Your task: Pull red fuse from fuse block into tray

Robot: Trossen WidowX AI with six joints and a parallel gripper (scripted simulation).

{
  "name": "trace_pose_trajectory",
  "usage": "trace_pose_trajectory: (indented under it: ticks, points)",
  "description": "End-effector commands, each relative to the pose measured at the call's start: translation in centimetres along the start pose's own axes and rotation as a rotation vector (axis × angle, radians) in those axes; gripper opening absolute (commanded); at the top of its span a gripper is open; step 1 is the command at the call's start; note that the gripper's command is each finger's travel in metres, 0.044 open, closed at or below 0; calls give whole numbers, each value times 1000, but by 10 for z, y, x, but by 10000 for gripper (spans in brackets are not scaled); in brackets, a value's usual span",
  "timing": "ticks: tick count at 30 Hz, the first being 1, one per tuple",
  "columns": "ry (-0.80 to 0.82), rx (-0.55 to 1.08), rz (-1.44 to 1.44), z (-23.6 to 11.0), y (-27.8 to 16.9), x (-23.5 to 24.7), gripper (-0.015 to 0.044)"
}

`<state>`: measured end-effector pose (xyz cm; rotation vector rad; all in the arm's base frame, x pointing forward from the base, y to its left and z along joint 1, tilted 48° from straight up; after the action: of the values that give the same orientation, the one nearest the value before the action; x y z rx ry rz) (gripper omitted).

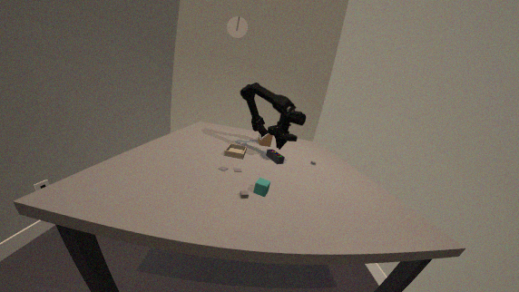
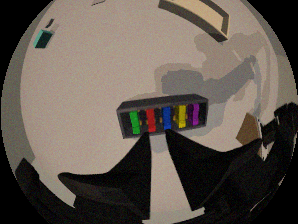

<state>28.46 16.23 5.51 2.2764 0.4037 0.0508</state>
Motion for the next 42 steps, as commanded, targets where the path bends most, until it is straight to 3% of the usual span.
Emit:
trace_pose_trajectory:
  ticks: [1,42]
  points:
    - [-1,-4,5,4,0,0,74]
    - [-1,-5,5,39,-2,3,74]
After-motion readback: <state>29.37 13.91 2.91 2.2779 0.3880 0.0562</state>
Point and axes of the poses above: the point midway between the two fingers, 35 mm back from their tips, its own z axis out along the fingers, its own x axis across the jaws, y = z × x, the point moved 8 cm from there along -z, back along the fingers, and after that the axes turned 13 degrees about z, right-handed, at the moved point
